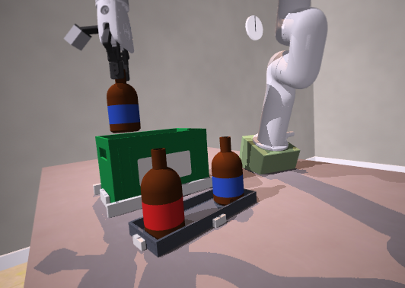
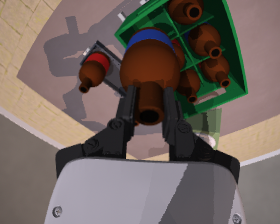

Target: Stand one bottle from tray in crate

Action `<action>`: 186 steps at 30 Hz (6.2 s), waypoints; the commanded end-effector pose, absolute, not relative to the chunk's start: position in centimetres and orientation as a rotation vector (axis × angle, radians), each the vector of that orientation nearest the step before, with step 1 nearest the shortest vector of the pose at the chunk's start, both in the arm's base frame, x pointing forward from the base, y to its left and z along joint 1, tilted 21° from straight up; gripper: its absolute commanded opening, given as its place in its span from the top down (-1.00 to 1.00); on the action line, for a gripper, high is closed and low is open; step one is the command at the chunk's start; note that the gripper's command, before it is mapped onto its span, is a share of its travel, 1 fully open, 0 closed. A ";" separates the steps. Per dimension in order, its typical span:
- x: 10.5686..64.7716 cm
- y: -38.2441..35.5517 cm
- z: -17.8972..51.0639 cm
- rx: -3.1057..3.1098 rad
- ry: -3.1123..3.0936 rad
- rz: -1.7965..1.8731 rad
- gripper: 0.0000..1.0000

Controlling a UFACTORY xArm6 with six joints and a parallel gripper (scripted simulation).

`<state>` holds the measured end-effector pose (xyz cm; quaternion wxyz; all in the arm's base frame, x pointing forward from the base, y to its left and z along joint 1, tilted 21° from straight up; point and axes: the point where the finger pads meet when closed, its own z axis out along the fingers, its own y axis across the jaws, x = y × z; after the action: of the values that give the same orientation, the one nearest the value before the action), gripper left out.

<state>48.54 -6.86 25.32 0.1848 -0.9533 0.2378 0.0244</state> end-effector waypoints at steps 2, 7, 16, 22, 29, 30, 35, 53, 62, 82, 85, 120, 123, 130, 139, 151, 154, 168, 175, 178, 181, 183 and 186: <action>48.8 -7.2 25.4 -2.687 0.670 0.062 1.00; 48.9 -7.3 25.4 -2.687 0.670 0.062 1.00; 49.1 -7.5 25.3 -2.687 0.670 0.062 1.00; 49.1 -7.6 25.3 -2.687 0.670 0.062 1.00; 49.1 -7.6 25.3 -2.687 0.670 0.062 1.00; 49.1 -7.6 25.3 -2.687 0.670 0.062 1.00; 49.1 -7.6 25.3 -2.687 0.670 0.062 1.00; 49.1 -7.5 25.1 -2.687 0.670 0.062 1.00; 49.1 -7.3 24.5 -2.687 0.670 0.062 1.00; 49.2 -6.5 22.5 -2.687 0.670 0.062 1.00; 49.3 -6.4 22.2 -2.687 0.670 0.062 1.00; 49.3 -6.2 21.7 -2.687 0.670 0.062 1.00; 49.3 -6.2 21.6 -2.687 0.670 0.062 1.00; 49.3 -6.1 21.4 -2.687 0.670 0.062 1.00; 49.3 -5.9 20.9 -2.687 0.670 0.062 1.00; 49.4 -5.4 19.7 -2.687 0.670 0.062 1.00; 49.4 -5.3 19.3 -2.687 0.670 0.062 1.00; 49.5 -4.9 18.3 -2.687 0.670 0.062 1.00; 49.5 -4.8 18.0 -2.687 0.670 0.062 1.00; 49.5 -4.8 18.0 -2.687 0.670 0.062 1.00; 49.5 -4.8 18.0 -2.687 0.670 0.062 1.00; 49.5 -4.8 18.0 -2.687 0.670 0.062 1.00; 49.5 -4.8 18.0 -2.687 0.670 0.062 1.00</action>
<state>49.36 -4.71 17.78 0.1847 -0.9533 0.2377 0.0245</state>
